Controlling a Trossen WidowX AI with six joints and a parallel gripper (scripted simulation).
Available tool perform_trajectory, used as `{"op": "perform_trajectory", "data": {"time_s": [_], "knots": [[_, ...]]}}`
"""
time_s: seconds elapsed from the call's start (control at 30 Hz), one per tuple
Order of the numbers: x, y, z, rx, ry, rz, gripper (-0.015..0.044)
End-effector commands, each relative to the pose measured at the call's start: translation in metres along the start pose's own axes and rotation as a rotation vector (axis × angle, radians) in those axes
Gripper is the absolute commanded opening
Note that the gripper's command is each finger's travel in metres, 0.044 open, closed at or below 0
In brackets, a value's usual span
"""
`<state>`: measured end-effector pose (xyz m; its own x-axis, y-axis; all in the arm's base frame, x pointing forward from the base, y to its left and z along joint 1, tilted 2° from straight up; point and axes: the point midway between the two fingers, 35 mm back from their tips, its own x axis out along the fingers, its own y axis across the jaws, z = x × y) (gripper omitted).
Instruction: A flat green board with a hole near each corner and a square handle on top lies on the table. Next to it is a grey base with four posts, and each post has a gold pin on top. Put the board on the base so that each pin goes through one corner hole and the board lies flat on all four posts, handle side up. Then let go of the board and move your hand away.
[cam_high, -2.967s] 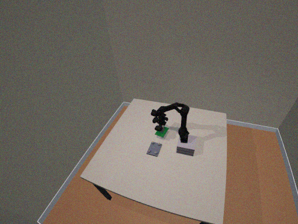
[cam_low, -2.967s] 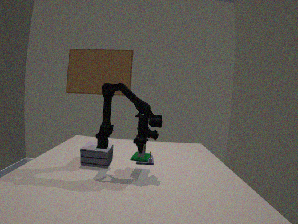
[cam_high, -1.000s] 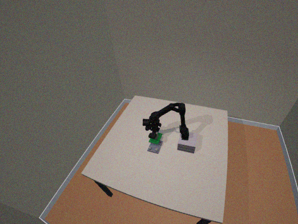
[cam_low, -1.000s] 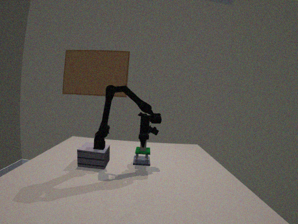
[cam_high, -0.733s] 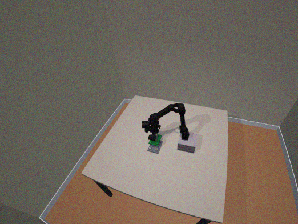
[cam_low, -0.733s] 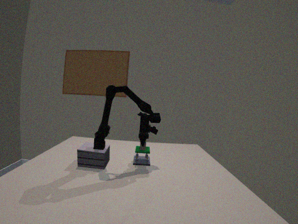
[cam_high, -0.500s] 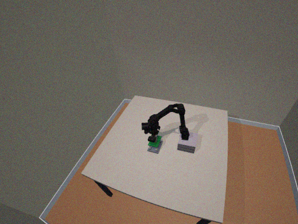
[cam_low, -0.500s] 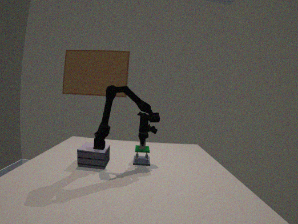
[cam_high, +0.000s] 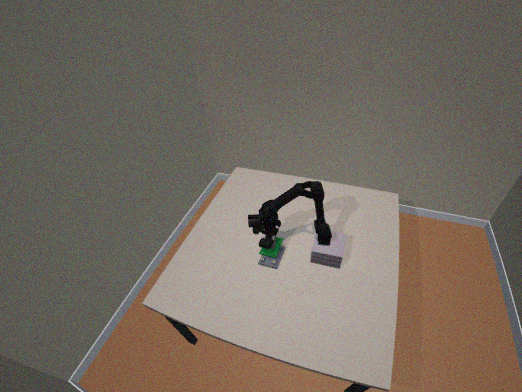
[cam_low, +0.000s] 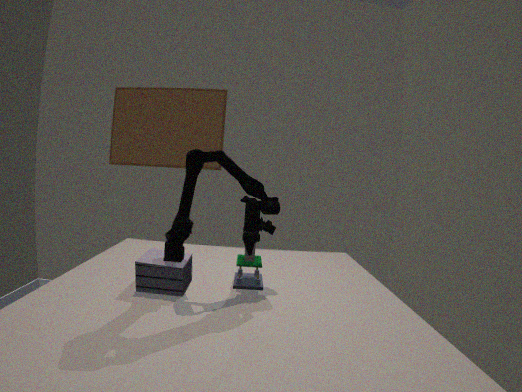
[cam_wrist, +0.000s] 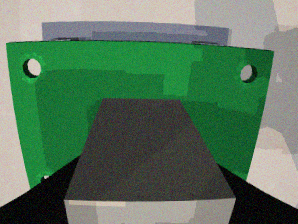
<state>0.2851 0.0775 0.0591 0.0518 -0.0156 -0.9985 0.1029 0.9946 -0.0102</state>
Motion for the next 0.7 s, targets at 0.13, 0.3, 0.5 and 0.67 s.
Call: {"op": "perform_trajectory", "data": {"time_s": [0.13, 0.3, 0.5, 0.67], "knots": [[0.007, 0.003, 0.001, -0.002, -0.001, 0.002, 0.0000], [0.011, 0.004, 0.001, 0.003, -0.001, 0.002, 0.0000], [0.016, 0.003, 0.000, 0.005, -0.001, 0.002, 0.0000], [0.021, 0.003, 0.000, 0.005, -0.001, 0.002, 0.0000]]}}
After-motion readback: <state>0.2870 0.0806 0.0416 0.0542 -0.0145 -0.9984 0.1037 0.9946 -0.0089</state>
